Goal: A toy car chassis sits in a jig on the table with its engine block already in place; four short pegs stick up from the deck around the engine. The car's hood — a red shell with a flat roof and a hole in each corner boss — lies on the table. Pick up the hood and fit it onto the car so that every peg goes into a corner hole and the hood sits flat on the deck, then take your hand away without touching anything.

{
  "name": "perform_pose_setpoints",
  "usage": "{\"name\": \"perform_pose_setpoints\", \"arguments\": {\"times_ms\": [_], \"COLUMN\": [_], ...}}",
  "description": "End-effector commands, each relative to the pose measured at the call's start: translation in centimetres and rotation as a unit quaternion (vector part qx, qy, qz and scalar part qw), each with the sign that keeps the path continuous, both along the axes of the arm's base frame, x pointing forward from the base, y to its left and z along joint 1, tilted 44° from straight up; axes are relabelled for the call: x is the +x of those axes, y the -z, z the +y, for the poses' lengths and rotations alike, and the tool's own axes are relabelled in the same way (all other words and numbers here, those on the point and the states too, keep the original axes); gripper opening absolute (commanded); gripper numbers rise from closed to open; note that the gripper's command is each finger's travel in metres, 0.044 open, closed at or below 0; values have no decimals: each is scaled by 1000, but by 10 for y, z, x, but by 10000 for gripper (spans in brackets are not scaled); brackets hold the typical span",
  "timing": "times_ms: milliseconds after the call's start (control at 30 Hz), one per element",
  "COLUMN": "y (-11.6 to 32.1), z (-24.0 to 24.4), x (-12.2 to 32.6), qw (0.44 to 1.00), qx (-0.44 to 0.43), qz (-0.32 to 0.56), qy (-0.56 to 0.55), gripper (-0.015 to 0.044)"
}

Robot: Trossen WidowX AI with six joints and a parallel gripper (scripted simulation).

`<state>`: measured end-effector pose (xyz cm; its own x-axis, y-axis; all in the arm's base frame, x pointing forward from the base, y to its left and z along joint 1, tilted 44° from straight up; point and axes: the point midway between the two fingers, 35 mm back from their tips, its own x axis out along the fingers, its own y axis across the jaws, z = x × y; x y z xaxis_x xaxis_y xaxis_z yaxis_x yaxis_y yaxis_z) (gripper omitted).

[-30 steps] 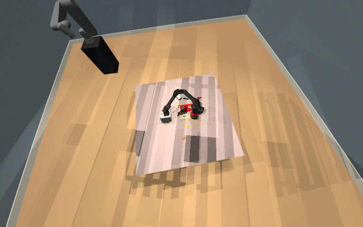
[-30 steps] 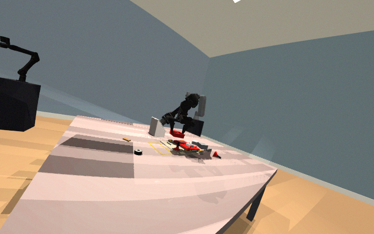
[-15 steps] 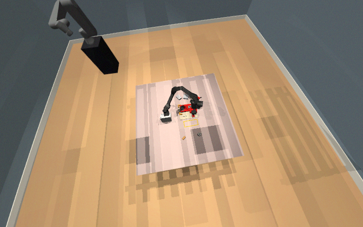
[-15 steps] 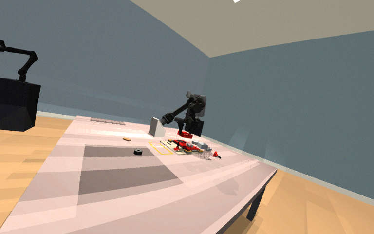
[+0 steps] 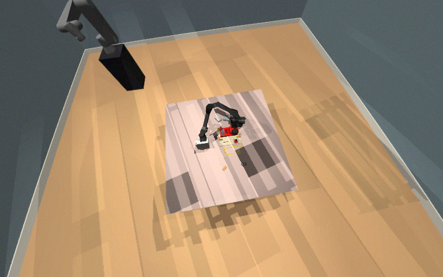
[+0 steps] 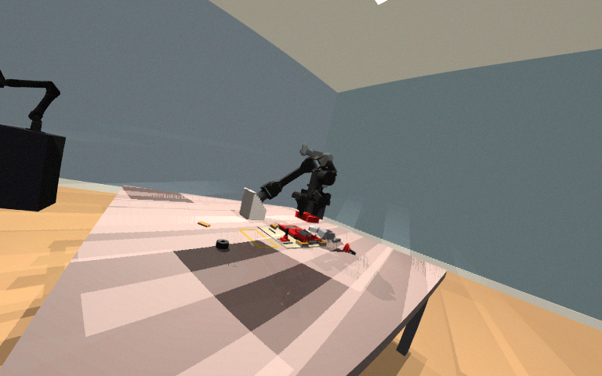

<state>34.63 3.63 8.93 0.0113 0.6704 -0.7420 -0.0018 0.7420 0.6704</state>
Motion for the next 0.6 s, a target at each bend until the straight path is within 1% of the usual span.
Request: {"name": "perform_pose_setpoints", "arguments": {"times_ms": [0, 333, 567], "y": [-10, -17, -6], "z": [15, 23, 32], "x": [-8, -16, -14], "qw": [1000, 1000, 1000], "qx": [7, 10, 10], "qz": [-2, -7, -7], "qy": [-10, -16, -16], "gripper": [0, 0, 0]}}
